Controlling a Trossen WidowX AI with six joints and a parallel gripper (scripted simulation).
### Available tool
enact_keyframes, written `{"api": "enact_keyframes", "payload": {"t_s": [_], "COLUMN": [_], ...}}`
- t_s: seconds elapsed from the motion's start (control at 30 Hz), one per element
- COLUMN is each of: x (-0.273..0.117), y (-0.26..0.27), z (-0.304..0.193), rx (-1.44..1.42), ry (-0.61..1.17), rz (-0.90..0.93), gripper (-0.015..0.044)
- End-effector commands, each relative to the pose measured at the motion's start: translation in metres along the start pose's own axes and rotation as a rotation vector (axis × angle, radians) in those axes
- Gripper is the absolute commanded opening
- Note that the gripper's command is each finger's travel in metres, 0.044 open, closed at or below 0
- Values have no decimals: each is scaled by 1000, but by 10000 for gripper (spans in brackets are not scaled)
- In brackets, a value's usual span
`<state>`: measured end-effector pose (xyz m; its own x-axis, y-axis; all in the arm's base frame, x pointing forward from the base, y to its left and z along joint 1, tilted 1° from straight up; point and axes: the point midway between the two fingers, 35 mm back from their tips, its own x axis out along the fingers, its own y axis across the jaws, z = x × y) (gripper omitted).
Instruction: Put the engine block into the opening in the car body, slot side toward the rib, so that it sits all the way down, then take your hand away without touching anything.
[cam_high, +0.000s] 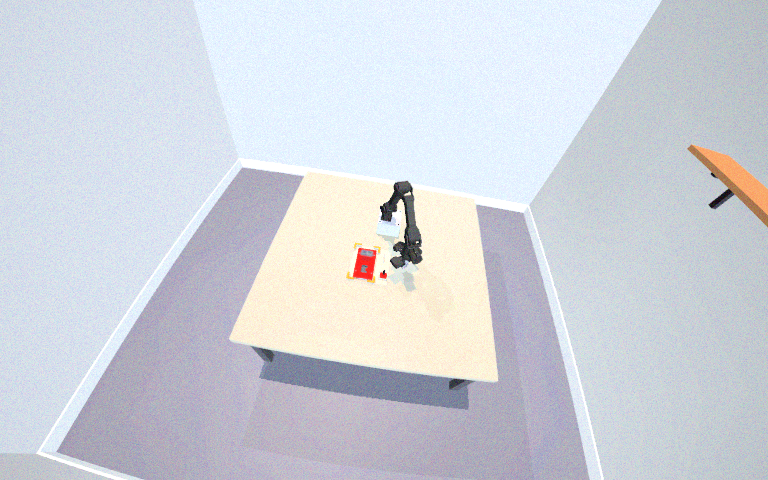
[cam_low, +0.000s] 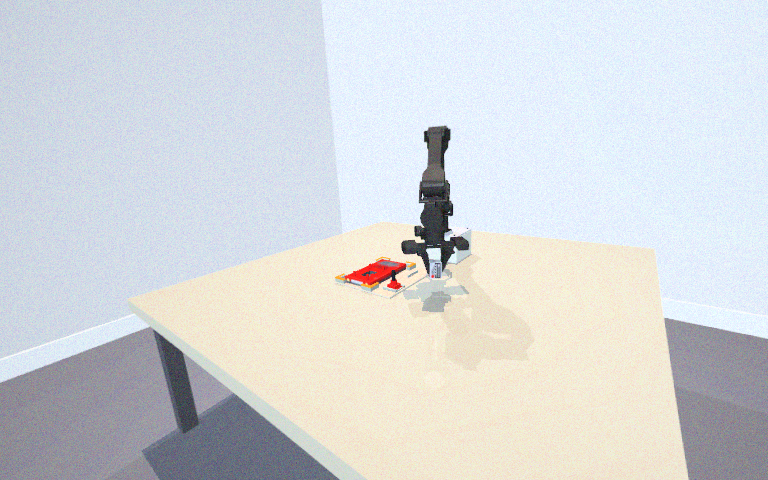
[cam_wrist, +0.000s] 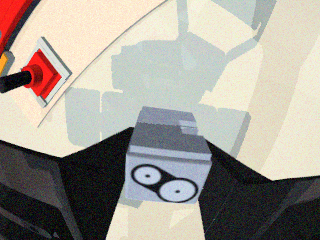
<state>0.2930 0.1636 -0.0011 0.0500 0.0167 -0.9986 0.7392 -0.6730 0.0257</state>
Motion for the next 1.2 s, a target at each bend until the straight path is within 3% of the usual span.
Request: {"api": "enact_keyframes", "payload": {"t_s": [0.0,0.9,1.17], "x": [8,48,43], "y": [-1,-2,-1], "z": [1,2,1], "rx": [4,4,1], "ry": [-2,-2,-2], "rz": [-6,-6,-1], "gripper": [0,0,210]}}
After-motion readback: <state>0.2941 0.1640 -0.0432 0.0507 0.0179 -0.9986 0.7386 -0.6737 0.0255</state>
